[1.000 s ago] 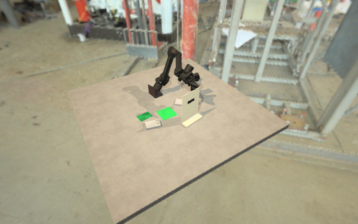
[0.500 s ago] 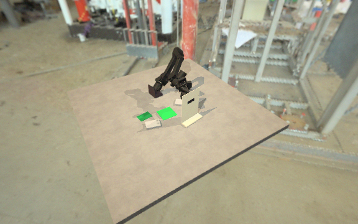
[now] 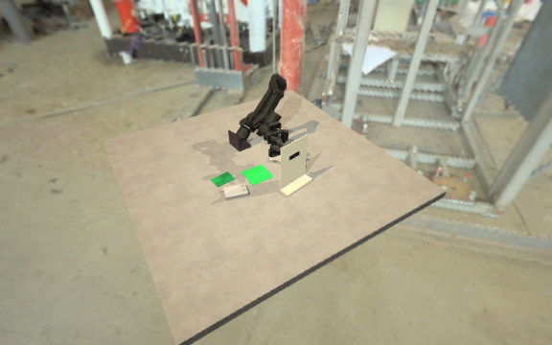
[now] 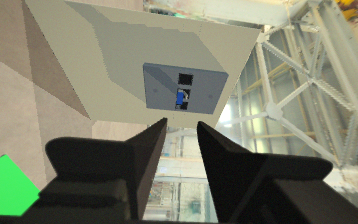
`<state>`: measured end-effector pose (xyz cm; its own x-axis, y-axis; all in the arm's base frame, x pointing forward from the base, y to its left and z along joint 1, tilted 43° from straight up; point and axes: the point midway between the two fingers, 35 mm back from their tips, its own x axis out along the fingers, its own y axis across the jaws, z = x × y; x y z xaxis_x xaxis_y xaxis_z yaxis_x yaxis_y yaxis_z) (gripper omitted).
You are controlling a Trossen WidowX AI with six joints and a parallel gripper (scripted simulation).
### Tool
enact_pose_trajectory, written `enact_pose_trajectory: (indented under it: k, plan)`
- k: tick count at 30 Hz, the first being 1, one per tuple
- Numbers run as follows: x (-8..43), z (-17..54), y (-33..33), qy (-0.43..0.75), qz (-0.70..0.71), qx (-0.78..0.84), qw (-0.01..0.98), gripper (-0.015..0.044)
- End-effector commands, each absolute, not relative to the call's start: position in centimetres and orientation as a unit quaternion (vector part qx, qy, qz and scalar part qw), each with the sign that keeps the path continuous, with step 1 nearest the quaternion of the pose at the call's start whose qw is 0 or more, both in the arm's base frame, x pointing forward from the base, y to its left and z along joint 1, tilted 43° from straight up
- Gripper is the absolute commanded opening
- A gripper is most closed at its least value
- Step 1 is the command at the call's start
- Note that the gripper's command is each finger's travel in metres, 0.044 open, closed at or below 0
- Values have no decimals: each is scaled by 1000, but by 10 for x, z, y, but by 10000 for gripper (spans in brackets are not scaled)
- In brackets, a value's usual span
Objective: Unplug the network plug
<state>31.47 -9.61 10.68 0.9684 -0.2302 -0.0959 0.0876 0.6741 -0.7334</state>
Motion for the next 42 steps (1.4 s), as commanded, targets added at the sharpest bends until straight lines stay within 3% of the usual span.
enact_pose_trajectory:
  k: [1, 36, 38, 42]
  plan:
    - [320, 106, -96, 91, -85, -398, 909, 156]
    - [372, 111, -98, 89, -86, -398, 909, 156]
    - [372, 111, -98, 89, -86, -398, 909, 104]
    - [372, 111, -98, 89, -86, -398, 909, 77]
